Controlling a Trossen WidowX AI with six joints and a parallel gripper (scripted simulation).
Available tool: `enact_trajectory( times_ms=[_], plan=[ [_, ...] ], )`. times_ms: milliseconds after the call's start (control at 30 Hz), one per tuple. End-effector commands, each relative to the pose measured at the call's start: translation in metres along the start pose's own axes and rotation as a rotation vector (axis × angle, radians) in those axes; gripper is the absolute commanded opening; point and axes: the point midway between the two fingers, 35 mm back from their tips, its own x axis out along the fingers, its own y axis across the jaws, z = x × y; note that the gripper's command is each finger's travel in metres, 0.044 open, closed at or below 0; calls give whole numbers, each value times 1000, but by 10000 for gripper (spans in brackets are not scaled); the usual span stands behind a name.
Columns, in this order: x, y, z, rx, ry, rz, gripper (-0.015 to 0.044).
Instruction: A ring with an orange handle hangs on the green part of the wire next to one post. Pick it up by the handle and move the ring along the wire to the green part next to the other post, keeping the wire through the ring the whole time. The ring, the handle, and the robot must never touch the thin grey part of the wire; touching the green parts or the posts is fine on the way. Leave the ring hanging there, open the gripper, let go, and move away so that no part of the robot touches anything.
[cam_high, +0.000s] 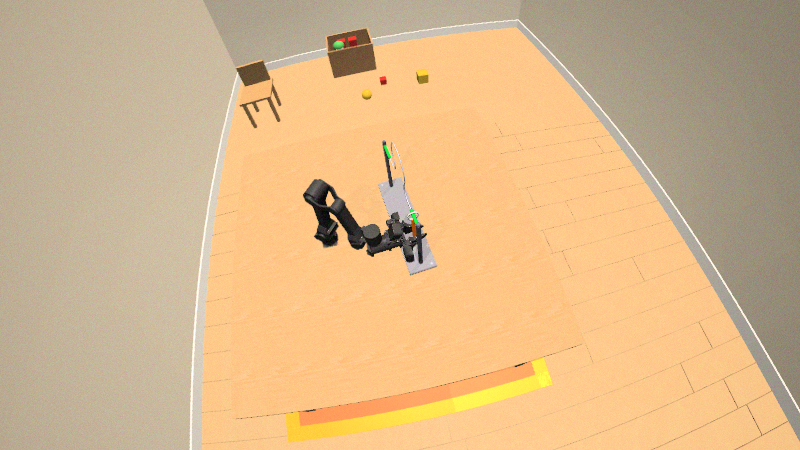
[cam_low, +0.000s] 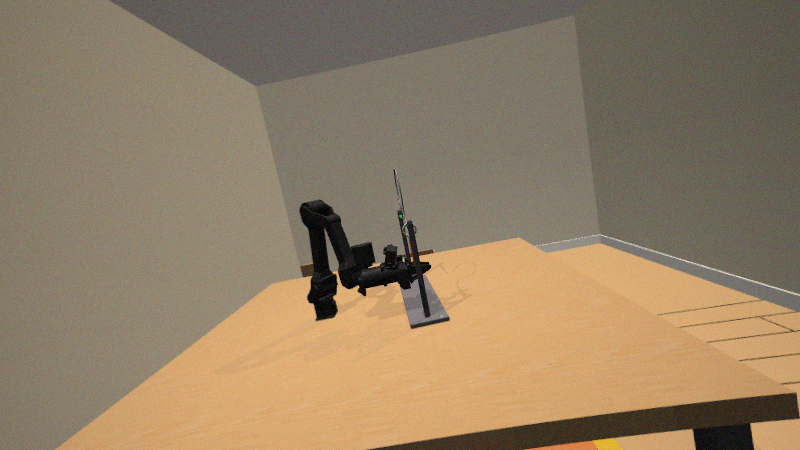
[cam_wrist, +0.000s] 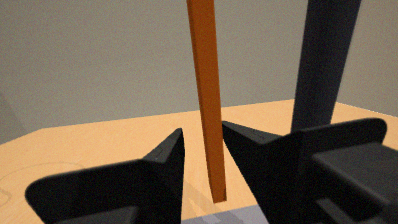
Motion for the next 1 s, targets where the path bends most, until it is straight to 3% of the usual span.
enact_trajectory(
  times_ms=[0,467,867,967],
  plan=[
    [1,-1,-1,6,2,-4,160],
    [1,-1,-1,6,2,-4,160],
    [0,0,0,1,0,0,-150],
    [0,0,0,1,0,0,-150]
  ],
)
